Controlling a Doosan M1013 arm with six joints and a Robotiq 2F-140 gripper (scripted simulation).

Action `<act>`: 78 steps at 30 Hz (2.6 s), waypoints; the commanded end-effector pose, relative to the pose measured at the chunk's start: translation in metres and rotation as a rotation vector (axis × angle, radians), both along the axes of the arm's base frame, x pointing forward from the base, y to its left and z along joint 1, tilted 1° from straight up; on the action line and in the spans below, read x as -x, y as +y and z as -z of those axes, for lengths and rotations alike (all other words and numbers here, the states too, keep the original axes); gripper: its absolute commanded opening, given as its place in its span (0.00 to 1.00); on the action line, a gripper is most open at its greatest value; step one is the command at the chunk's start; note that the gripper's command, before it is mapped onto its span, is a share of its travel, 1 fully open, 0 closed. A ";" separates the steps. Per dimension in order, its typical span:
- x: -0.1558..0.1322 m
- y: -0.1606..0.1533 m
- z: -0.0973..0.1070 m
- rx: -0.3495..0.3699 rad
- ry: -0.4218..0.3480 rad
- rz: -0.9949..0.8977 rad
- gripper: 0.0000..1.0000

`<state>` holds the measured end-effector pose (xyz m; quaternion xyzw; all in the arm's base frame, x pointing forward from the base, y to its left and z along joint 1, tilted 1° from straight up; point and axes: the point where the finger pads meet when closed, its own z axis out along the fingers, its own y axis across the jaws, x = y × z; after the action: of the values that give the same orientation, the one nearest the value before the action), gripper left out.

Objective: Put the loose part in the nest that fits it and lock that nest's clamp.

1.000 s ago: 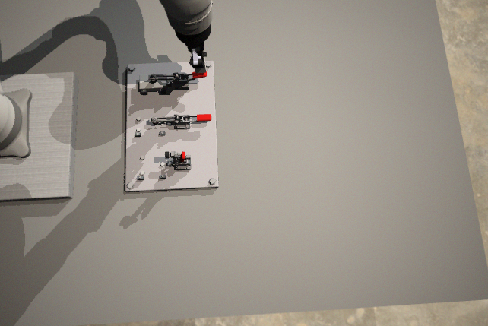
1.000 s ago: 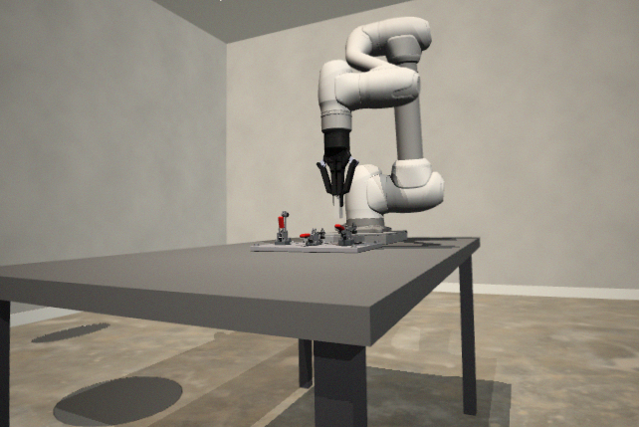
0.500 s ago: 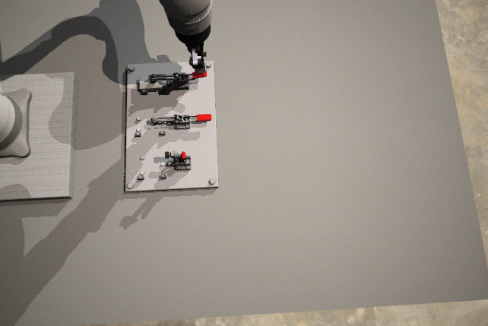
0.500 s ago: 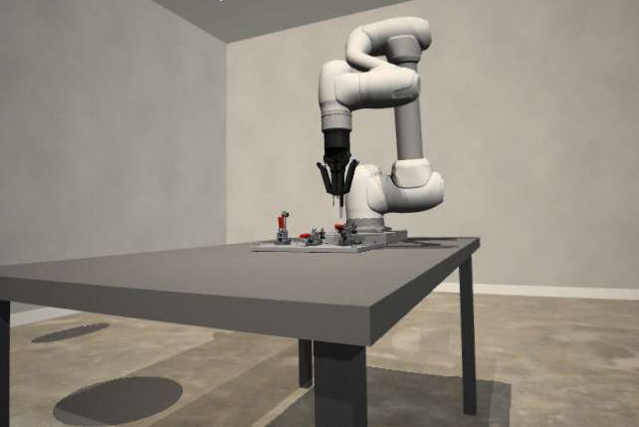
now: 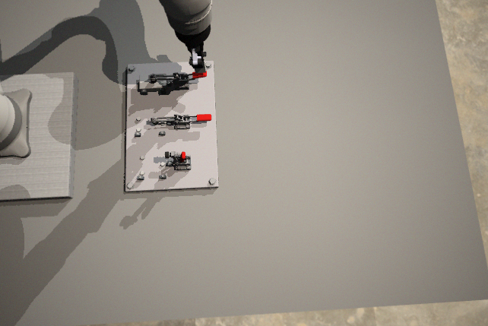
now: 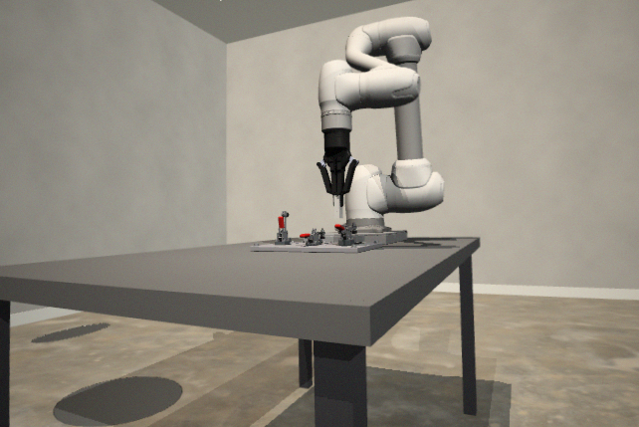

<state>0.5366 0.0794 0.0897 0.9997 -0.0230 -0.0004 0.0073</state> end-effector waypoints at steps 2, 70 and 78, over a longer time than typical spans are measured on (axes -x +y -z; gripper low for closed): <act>0.000 0.000 0.000 0.000 0.000 0.000 0.10; 0.000 0.000 0.016 0.000 0.000 0.000 0.10; 0.000 0.000 0.016 0.000 0.000 0.000 0.10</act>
<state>0.5365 0.0792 0.0739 0.9997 -0.0230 -0.0004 0.0073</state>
